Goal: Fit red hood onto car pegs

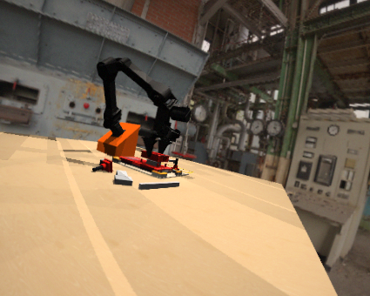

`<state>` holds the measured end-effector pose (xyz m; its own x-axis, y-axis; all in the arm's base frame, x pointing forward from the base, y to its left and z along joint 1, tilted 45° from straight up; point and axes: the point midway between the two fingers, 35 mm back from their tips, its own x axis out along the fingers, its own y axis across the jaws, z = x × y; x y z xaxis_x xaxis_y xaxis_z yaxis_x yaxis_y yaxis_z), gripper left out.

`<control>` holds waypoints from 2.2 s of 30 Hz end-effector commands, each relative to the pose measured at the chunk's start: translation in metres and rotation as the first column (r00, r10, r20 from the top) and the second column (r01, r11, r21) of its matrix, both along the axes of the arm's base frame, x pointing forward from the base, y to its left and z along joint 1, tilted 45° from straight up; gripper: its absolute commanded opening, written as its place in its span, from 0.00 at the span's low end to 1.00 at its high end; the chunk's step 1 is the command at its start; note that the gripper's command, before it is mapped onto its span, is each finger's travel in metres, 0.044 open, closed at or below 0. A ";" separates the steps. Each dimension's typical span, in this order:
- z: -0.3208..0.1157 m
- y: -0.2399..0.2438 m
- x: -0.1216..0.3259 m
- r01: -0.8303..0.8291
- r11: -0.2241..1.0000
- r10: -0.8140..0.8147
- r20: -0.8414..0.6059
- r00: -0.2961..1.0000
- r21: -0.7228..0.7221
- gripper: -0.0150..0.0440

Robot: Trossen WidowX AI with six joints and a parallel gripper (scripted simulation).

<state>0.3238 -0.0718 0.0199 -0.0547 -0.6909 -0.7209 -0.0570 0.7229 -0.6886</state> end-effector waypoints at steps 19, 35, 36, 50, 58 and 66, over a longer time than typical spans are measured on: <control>-0.002 -0.003 0.000 -0.006 1.000 0.006 0.002 1.000 -0.005 0.25; -0.006 -0.007 0.000 -0.006 1.000 0.006 0.002 1.000 -0.005 0.25; -0.007 -0.008 0.000 -0.006 1.000 0.006 0.002 1.000 -0.005 0.25; -0.011 -0.012 0.000 -0.006 1.000 0.006 0.002 1.000 -0.005 0.25; -0.013 -0.014 0.000 -0.006 1.000 0.006 0.002 1.000 -0.005 0.25; -0.013 -0.013 -0.001 -0.002 1.000 0.002 0.002 1.000 -0.002 0.34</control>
<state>0.3230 -0.0852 0.0071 -0.0518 -0.6924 -0.7197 -0.0572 0.7215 -0.6900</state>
